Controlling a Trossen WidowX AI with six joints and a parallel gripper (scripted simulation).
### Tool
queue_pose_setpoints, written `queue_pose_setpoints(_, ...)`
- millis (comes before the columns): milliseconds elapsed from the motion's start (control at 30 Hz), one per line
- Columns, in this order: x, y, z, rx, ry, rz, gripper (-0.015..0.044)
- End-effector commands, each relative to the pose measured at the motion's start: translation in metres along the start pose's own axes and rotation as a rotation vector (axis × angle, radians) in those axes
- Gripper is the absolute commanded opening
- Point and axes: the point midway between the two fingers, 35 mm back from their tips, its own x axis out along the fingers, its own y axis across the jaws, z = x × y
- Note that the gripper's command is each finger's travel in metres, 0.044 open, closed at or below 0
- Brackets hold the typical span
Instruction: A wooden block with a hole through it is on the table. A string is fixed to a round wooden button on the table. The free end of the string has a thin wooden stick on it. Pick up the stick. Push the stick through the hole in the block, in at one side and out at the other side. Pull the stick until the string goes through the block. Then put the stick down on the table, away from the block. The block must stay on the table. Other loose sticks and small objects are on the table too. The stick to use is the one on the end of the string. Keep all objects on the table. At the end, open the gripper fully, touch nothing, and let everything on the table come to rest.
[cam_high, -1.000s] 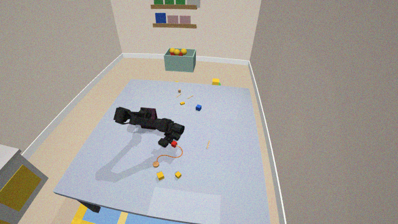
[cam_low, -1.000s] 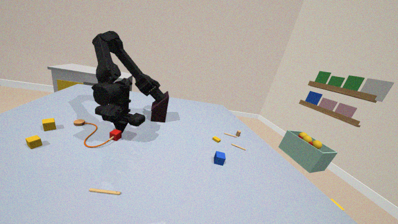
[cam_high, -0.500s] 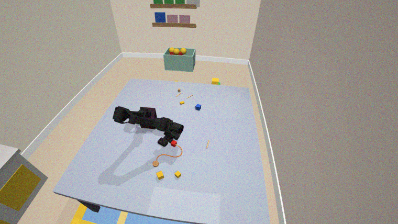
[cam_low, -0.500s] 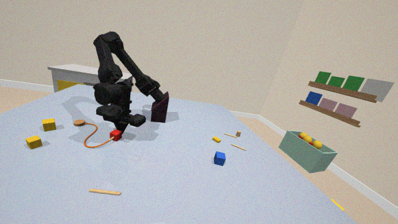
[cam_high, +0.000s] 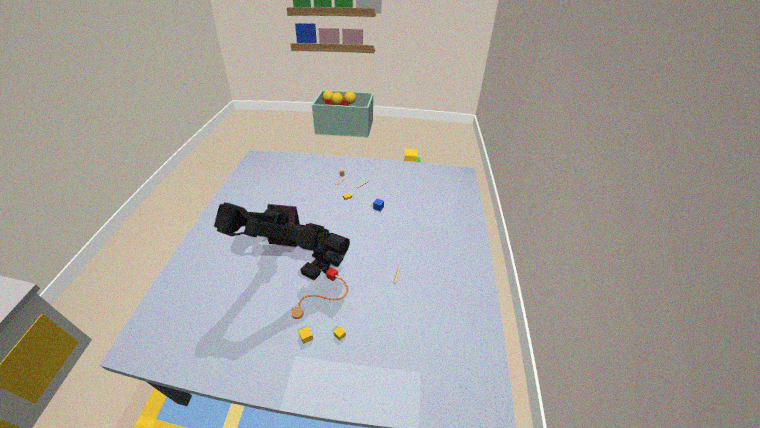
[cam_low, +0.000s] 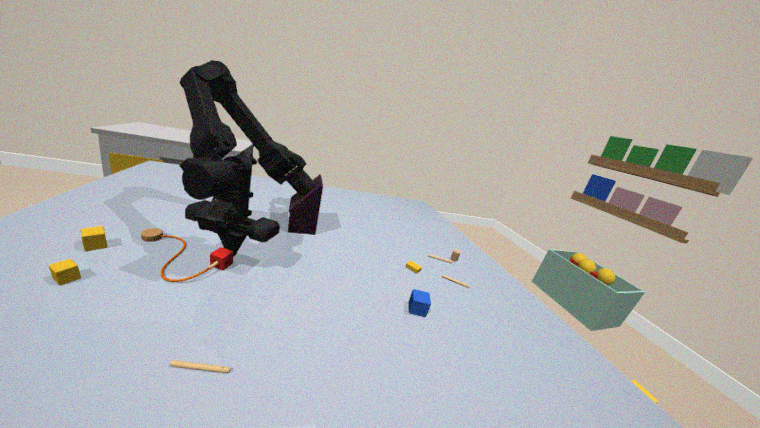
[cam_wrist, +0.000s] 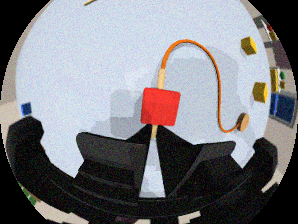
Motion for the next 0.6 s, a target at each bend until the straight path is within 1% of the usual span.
queue_pose_setpoints(0, -0.0007, -0.0006, -0.0001, 0.0, -0.005, 0.0, 0.0)
queue_pose_setpoints(567, -0.0008, -0.0007, -0.0023, 0.001, -0.007, 0.0, 0.0)
